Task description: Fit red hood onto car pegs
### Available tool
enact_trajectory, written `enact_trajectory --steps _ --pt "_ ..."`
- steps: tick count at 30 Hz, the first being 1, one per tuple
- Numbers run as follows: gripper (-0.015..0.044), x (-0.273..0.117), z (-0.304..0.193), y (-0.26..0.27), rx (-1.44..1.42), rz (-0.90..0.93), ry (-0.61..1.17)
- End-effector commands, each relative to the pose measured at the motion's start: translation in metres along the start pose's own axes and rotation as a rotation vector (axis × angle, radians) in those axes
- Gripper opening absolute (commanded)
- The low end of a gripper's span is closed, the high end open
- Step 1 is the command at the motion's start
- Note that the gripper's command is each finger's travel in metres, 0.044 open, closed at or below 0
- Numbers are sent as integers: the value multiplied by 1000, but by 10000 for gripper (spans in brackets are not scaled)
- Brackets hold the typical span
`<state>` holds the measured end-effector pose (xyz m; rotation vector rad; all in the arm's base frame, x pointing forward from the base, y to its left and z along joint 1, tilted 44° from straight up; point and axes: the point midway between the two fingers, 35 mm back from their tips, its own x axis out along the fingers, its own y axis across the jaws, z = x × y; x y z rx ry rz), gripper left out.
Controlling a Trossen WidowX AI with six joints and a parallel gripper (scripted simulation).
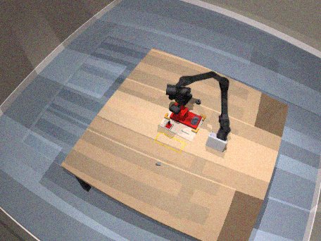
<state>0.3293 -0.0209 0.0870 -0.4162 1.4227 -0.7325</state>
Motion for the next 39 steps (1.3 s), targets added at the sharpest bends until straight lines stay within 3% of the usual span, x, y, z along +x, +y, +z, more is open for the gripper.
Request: enact_trajectory --steps 1,14,26,39 --pt "0 -1 0 -11 -55 -5 -4" --pt "0 3 0 -27 -156 -12 -3" --pt "0 49 1 -33 -156 -14 -3" --pt "0 50 2 -32 -156 -14 -3"
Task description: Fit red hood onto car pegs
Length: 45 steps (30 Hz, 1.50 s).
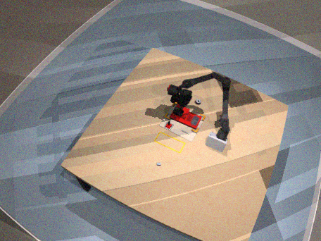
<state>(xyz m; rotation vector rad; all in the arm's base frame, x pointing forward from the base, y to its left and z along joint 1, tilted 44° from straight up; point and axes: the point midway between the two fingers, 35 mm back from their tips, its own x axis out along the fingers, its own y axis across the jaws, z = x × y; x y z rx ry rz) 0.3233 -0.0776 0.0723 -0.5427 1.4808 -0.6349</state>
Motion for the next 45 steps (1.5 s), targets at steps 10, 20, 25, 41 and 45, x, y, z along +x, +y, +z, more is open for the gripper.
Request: enact_trajectory --steps 10,20,25,41,45 --pt "0 0 0 0 -4 -3 -2" --pt "0 1 0 0 -4 -3 -2" --pt "0 2 0 0 -4 -3 -2" --pt "0 9 1 0 -4 -3 -2" --pt "0 10 1 0 -4 -3 -2"
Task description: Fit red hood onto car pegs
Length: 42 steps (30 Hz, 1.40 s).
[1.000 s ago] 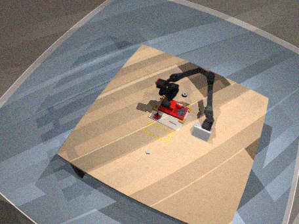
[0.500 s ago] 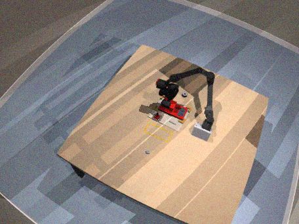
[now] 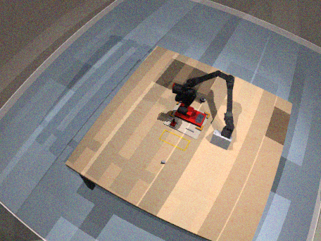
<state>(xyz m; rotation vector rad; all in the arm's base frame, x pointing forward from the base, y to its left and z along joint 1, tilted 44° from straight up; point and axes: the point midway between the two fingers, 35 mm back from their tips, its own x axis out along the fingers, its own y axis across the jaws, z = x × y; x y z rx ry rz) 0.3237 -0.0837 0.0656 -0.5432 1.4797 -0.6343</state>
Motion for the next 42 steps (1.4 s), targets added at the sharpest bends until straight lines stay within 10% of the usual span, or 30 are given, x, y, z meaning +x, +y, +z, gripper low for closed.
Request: enact_trajectory --steps 1,30,42 --pt "0 2 0 0 -4 -3 0" --pt "0 10 0 0 0 -1 0" --pt "315 10 0 0 0 -1 0"
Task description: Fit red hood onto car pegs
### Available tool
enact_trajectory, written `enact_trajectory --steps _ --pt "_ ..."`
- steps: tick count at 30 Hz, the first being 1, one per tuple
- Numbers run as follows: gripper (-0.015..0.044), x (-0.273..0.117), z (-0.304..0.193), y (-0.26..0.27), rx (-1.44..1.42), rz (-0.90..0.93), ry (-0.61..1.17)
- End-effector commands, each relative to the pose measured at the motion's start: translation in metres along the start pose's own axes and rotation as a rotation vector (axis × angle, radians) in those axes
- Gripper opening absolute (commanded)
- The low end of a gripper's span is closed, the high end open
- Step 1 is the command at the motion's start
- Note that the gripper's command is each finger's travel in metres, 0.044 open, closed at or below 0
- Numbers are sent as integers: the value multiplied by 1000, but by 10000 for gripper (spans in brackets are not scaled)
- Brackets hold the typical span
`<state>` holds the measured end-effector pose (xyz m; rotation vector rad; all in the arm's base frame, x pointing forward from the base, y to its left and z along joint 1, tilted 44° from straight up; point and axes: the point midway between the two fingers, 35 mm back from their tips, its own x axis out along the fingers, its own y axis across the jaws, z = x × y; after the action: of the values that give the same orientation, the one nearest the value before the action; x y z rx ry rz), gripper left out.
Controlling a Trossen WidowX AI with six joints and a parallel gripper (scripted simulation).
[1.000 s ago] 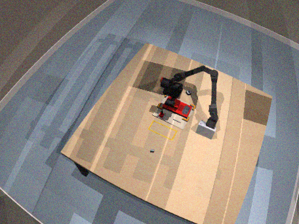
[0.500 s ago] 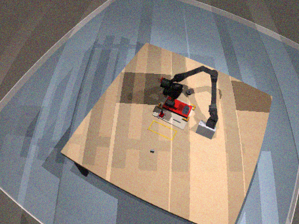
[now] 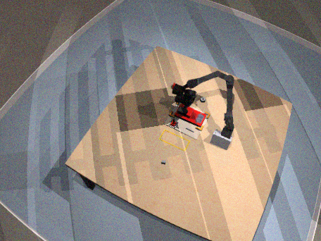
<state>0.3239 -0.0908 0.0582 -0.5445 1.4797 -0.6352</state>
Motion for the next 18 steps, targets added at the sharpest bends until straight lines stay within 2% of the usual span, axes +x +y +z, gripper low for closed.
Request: enact_trajectory --steps 1,5,10,18 --pt "341 0 0 0 0 0 0" --pt "440 0 0 0 0 0 0" --pt "440 -9 1 1 0 1 0" --pt "440 -69 0 1 0 0 -1"
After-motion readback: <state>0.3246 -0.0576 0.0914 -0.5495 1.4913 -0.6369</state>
